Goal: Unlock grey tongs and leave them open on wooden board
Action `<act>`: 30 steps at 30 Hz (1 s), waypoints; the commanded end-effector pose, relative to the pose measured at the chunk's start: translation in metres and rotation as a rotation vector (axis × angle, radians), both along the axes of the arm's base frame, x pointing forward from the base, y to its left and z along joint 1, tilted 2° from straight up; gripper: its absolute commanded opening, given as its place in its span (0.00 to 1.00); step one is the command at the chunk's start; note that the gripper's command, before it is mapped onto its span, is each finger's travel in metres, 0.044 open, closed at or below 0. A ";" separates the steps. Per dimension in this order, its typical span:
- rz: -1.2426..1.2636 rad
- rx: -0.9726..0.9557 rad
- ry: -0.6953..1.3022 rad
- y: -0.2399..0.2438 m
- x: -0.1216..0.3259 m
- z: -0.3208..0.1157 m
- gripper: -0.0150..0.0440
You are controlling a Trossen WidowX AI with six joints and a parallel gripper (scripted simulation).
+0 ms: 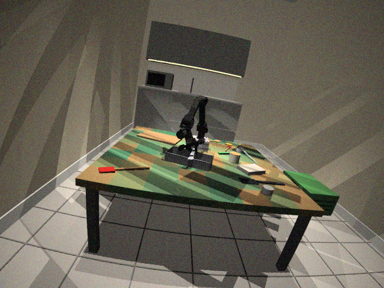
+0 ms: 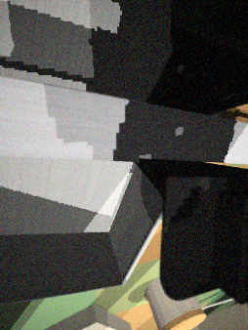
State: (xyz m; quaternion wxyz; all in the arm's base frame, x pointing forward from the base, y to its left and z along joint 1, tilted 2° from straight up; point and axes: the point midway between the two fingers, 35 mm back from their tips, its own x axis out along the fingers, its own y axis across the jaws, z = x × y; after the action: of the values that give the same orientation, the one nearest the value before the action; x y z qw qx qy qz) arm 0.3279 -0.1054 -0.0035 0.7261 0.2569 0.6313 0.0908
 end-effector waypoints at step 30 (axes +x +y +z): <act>0.000 -0.082 0.049 0.001 -0.004 0.073 0.00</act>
State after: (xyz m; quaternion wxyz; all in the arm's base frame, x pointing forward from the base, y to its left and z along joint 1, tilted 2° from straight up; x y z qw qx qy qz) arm 0.3221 -0.1047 0.0694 0.7190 0.2482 0.6446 0.0763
